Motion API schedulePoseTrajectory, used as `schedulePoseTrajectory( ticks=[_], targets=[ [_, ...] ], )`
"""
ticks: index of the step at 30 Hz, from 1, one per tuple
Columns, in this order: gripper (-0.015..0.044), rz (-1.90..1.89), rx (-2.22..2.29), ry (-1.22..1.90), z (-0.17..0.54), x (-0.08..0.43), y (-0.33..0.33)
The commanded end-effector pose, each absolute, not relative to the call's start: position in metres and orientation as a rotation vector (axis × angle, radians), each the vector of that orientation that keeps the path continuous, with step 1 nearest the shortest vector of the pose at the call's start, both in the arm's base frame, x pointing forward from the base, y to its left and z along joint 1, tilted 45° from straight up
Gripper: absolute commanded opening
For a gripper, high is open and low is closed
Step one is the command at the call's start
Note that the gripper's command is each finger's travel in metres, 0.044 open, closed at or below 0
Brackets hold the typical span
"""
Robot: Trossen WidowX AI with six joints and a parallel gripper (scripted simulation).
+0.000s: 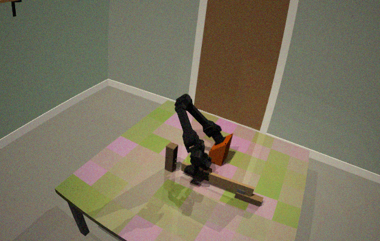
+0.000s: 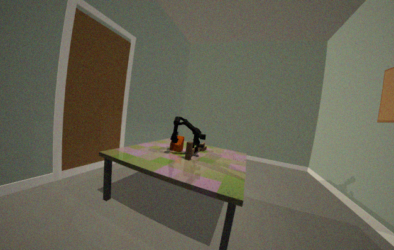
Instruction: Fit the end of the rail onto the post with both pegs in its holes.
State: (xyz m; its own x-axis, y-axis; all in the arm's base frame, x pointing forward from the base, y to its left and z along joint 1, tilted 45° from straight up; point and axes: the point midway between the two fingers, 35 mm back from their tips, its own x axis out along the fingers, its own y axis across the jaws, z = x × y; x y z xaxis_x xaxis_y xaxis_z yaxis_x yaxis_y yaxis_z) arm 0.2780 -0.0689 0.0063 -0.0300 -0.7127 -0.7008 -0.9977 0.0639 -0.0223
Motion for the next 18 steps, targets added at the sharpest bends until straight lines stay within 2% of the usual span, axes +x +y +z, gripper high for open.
schedulePoseTrajectory(
  ticks=[1,18],
  targets=[
    [0.0,0.674,-1.702,1.779,0.009,0.2821,-0.0631],
    [0.0,0.674,-1.702,1.779,0.015,0.2821,-0.0571]
  ],
)
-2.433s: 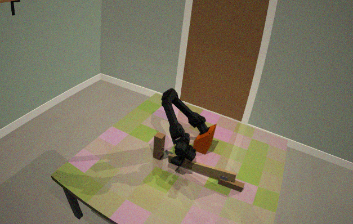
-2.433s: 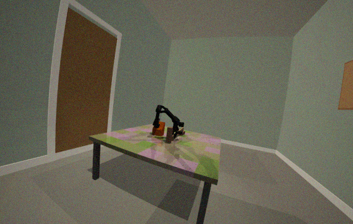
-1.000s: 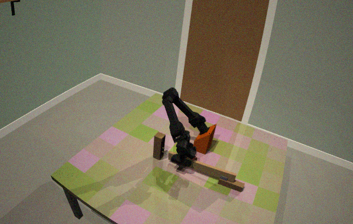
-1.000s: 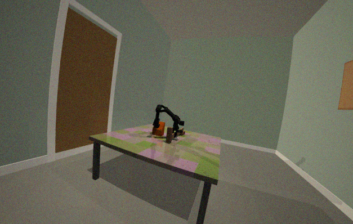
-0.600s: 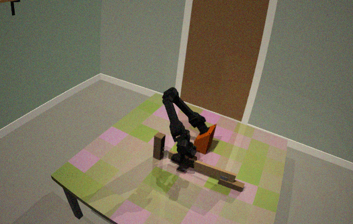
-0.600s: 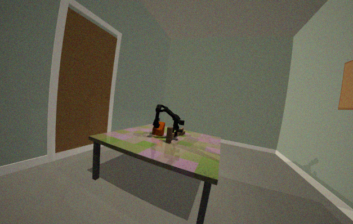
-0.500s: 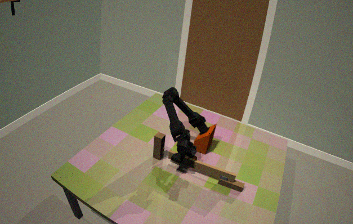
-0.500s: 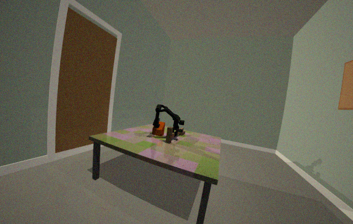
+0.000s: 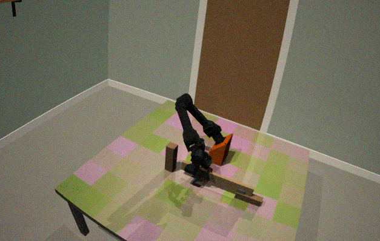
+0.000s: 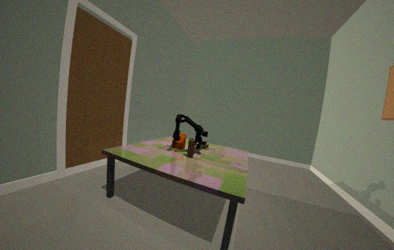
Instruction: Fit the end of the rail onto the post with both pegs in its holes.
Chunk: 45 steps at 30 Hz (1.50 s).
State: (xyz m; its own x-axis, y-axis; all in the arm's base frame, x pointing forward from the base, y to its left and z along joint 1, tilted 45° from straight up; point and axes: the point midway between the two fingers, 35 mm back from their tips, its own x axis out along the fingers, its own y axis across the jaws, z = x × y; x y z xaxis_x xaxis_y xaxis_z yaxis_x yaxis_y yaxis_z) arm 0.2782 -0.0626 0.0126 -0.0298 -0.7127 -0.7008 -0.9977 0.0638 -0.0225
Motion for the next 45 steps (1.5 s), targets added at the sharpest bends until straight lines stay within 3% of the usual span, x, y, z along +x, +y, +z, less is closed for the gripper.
schedulePoseTrajectory(
  ticks=[1,45],
  targets=[
    [0.0,0.674,-1.702,1.779,0.0154,0.2821,-0.0567],
    [0.0,0.674,-1.702,1.779,0.0136,0.2787,-0.0582]
  ],
)
